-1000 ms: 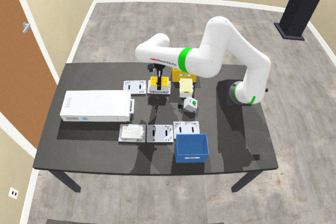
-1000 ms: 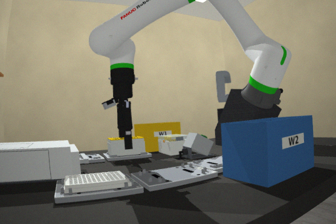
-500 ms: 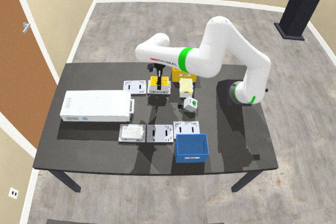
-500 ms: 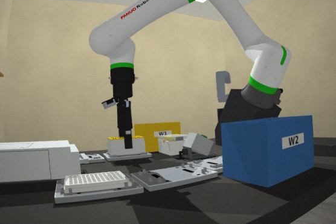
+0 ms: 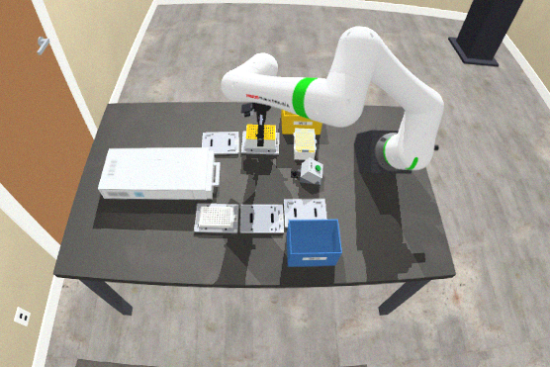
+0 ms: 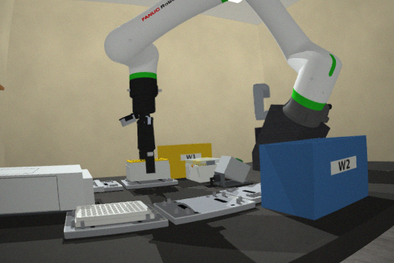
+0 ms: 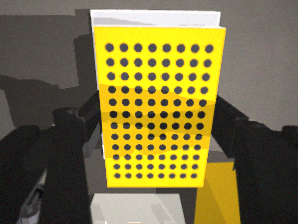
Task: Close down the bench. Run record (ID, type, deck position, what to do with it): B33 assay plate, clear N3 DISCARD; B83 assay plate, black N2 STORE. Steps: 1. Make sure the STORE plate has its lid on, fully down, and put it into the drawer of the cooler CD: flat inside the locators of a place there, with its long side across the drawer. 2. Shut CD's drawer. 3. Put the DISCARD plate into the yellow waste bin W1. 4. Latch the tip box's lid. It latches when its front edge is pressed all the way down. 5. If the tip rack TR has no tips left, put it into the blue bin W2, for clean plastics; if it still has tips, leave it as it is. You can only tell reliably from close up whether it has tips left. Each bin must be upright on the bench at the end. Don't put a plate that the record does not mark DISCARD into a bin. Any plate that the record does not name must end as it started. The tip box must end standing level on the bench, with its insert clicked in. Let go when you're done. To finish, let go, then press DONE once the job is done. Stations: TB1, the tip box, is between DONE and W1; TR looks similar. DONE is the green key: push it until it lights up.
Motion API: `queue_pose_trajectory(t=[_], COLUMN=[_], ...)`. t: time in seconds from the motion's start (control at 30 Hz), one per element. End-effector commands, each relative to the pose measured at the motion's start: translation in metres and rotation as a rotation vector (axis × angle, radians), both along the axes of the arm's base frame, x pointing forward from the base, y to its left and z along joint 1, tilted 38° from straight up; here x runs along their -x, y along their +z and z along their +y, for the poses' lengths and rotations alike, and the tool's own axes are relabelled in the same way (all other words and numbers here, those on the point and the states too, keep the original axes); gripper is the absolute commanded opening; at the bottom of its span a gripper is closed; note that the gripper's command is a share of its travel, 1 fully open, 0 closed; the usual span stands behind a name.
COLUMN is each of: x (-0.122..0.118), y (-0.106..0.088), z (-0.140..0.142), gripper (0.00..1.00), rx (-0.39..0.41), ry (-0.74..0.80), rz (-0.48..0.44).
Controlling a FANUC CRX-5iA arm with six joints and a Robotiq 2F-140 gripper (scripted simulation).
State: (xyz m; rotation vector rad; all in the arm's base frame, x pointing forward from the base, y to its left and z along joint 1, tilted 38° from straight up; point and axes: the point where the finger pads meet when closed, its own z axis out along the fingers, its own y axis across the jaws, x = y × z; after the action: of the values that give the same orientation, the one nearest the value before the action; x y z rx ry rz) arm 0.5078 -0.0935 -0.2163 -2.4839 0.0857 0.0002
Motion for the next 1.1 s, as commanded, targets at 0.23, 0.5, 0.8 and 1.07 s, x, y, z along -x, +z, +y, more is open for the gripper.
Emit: queue_pose_trajectory(t=[0.23, 0.5, 0.8, 1.07], x=[0.0, 0.0, 0.0, 0.0], y=[0.006, 0.013, 0.022, 0.029], z=[-0.005, -0.01, -0.018, -0.022], gripper=[0.1, 0.1, 0.1, 0.1], rx=[0.001, 0.001, 0.001, 0.001], ry=[0.0, 0.0, 0.0, 0.0], rz=[-0.001, -0.001, -0.001, -0.001])
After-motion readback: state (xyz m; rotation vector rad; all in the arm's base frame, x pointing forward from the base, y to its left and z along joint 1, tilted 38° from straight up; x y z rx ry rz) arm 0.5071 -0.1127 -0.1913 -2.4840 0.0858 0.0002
